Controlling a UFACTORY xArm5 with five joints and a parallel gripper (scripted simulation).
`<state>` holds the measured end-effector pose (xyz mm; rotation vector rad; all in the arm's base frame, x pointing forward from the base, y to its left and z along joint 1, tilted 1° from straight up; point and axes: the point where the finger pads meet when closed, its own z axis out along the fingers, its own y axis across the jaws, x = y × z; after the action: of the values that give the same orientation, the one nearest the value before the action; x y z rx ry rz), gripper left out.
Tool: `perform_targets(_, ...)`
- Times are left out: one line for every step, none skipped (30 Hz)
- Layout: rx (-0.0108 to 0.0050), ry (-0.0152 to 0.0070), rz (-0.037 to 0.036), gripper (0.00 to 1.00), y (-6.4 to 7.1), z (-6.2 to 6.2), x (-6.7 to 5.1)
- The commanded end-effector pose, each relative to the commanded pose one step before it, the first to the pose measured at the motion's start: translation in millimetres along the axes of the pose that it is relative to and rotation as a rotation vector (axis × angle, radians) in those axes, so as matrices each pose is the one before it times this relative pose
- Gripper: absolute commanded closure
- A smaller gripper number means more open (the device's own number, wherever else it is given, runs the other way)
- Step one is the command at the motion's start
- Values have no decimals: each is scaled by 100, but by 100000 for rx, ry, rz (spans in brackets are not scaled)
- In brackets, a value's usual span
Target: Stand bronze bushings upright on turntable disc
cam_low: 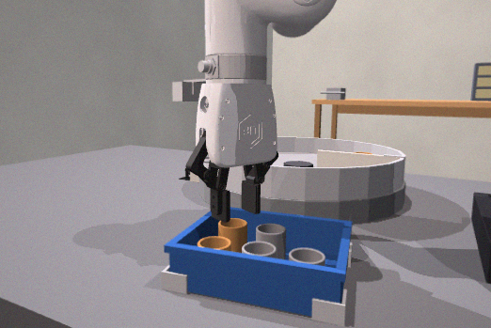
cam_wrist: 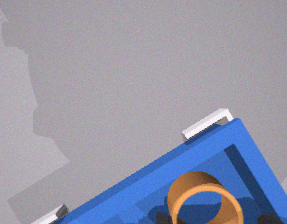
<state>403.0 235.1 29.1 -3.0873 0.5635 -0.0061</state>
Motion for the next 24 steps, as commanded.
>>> perform_targets(259,208,0,52,-95,-114,77)
perform_targets(0,0,0,52,0,8,0)
perform_targets(0,0,0,52,-1,47,1)
perform_targets(0,0,0,52,-1,96,2)
perform_targets(0,0,0,52,-2,135,3)
perform_targets(0,0,0,52,-1,149,3)
perform_targets(0,0,0,52,-1,135,2)
perform_targets(0,0,0,52,0,96,1)
perform_targets(0,0,0,52,0,47,1)
perform_targets(0,0,0,52,0,8,0)
perform_targets(0,0,0,52,0,0,0)
perform_targets(0,0,0,52,0,0,0)
perform_targets(0,0,0,52,0,0,0)
perform_targets(0,0,0,52,0,0,0)
perform_targets(0,0,0,52,0,0,0)
perform_targets(0,0,0,52,0,0,0)
perform_targets(0,0,0,52,0,0,0)
perform_targets(0,0,0,52,0,0,0)
perform_targets(0,0,0,52,0,0,0)
perform_targets(0,0,0,52,0,0,0)
perform_targets(0,0,0,52,0,0,0)
perform_targets(0,0,0,52,0,5,0)
perform_targets(0,0,0,52,0,30,0)
perform_targets(0,0,0,52,0,68,1)
